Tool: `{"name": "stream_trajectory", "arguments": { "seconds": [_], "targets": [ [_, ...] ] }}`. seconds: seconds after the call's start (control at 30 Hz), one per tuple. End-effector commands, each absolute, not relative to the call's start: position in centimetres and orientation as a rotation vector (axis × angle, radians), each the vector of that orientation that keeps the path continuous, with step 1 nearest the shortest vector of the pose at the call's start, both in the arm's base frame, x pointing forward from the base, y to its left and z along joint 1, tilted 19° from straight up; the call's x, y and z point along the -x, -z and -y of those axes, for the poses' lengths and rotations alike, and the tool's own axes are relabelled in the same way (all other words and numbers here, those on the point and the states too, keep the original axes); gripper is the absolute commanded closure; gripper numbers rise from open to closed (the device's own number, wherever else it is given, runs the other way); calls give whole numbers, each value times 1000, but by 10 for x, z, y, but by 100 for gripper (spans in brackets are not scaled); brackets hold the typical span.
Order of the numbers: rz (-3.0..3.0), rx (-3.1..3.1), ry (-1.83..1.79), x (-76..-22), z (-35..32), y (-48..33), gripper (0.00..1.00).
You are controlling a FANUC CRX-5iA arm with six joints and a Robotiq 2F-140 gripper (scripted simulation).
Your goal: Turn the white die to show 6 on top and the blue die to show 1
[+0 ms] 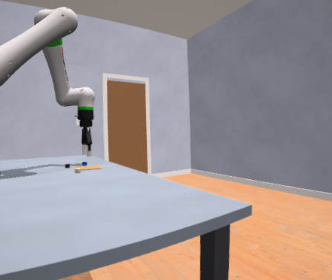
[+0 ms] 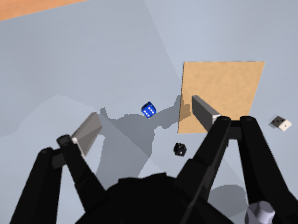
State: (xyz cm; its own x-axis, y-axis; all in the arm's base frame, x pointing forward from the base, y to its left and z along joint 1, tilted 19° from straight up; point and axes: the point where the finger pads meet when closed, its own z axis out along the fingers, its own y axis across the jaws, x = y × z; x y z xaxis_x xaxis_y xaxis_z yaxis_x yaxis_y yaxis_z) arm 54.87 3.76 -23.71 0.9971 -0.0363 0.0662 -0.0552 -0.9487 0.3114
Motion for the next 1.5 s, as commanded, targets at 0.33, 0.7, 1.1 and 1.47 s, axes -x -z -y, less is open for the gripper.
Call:
{"name": "stream_trajectory", "arguments": {
  "seconds": [0.33,0.7,1.1,1.47],
  "targets": [
    [66,-2821,-86,-549,-38,237,0],
    [66,-2821,-86,-549,-38,237,0],
    [66,-2821,-86,-547,-50,201,0],
    [66,-2821,-86,-544,-66,152,0]
  ]
}}
